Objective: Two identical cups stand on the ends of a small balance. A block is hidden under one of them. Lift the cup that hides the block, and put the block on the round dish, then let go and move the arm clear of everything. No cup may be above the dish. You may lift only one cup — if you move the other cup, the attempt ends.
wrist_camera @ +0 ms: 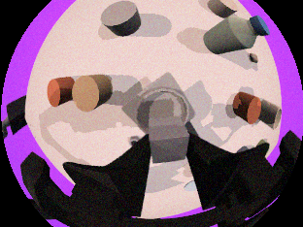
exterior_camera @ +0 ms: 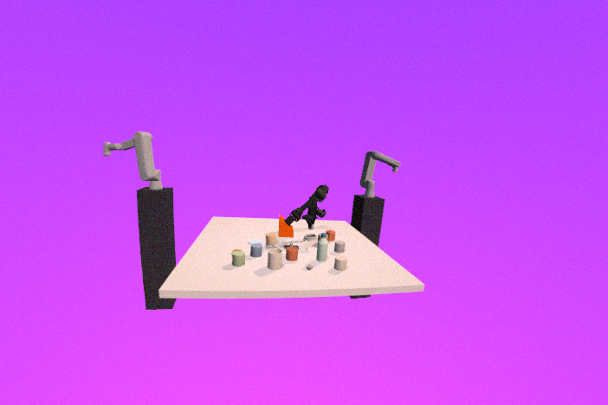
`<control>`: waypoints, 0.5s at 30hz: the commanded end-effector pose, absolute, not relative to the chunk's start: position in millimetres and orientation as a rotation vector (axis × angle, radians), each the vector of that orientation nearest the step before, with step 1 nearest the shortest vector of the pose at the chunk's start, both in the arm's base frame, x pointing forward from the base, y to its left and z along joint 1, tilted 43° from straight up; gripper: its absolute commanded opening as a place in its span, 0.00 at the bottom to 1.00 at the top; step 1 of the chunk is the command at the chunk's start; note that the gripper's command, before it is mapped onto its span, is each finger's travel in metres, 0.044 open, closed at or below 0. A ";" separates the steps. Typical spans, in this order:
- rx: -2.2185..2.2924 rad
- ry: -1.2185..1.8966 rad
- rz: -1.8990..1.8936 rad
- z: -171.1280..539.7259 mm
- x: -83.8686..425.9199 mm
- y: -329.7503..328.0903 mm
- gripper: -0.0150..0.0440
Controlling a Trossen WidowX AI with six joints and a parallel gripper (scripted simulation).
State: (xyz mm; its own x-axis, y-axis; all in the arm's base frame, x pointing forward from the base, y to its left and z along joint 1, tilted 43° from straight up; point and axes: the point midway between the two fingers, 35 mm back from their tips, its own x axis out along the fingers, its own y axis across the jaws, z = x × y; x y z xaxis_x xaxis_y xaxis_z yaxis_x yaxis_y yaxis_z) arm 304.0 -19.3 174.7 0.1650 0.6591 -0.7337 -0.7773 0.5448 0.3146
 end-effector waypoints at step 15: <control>-0.172 0.989 0.984 136.2 307.4 -100.6 0.25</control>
